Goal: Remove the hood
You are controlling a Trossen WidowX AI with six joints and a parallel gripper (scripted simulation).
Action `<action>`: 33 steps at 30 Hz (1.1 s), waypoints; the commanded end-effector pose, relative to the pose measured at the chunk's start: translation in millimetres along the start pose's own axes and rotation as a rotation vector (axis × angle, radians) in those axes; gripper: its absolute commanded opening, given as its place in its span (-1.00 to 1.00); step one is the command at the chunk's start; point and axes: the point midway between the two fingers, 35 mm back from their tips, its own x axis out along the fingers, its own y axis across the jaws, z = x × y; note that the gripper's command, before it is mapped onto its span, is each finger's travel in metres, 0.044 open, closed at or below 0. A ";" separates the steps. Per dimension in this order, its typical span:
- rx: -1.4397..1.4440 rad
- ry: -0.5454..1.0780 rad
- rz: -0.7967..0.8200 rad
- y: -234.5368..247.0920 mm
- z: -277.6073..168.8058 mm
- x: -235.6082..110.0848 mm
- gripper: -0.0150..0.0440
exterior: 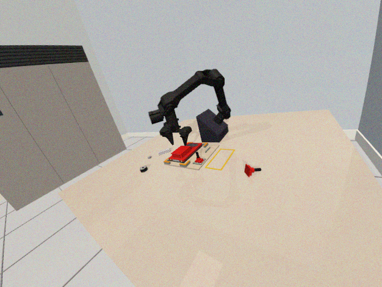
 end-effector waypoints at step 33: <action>0.004 -0.003 0.006 2.6 -0.1 23.7 1.00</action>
